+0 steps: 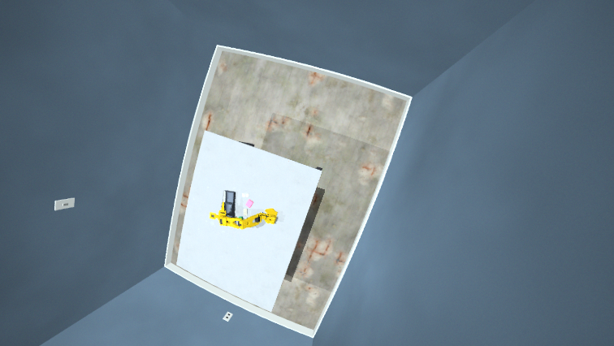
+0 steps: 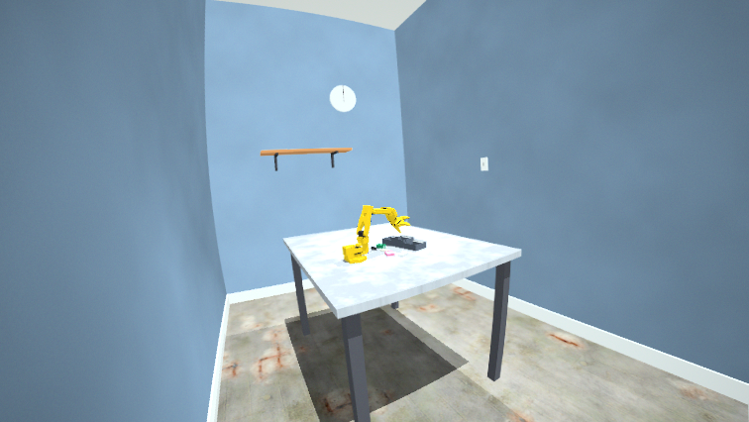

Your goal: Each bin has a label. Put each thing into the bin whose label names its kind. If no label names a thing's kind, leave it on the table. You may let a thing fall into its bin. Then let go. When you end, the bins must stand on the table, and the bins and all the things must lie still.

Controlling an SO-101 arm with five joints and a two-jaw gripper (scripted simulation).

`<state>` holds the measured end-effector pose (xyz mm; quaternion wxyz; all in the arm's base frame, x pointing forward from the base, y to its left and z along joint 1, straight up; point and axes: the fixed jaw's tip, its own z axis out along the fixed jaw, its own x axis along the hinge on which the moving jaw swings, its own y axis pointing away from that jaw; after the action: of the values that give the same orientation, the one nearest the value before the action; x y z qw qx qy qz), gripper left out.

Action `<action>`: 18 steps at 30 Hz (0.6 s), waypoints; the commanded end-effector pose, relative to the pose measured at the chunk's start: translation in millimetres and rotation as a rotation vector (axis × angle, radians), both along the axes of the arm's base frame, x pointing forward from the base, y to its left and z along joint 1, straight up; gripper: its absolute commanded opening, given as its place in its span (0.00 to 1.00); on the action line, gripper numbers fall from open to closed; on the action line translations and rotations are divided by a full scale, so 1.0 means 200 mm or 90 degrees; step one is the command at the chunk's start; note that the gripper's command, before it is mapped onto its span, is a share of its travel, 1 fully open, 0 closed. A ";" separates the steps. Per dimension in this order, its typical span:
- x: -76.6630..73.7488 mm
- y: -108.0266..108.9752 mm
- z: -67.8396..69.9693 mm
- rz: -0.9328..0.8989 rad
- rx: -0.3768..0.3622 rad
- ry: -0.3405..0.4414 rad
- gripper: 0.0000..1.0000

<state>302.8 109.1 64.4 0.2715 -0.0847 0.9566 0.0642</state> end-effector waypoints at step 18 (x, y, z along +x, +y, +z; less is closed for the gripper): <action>-0.05 0.23 0.06 0.002 0.116 -0.095 1.00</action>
<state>288.2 150.2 57.3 0.3163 -0.0672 0.9375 0.1283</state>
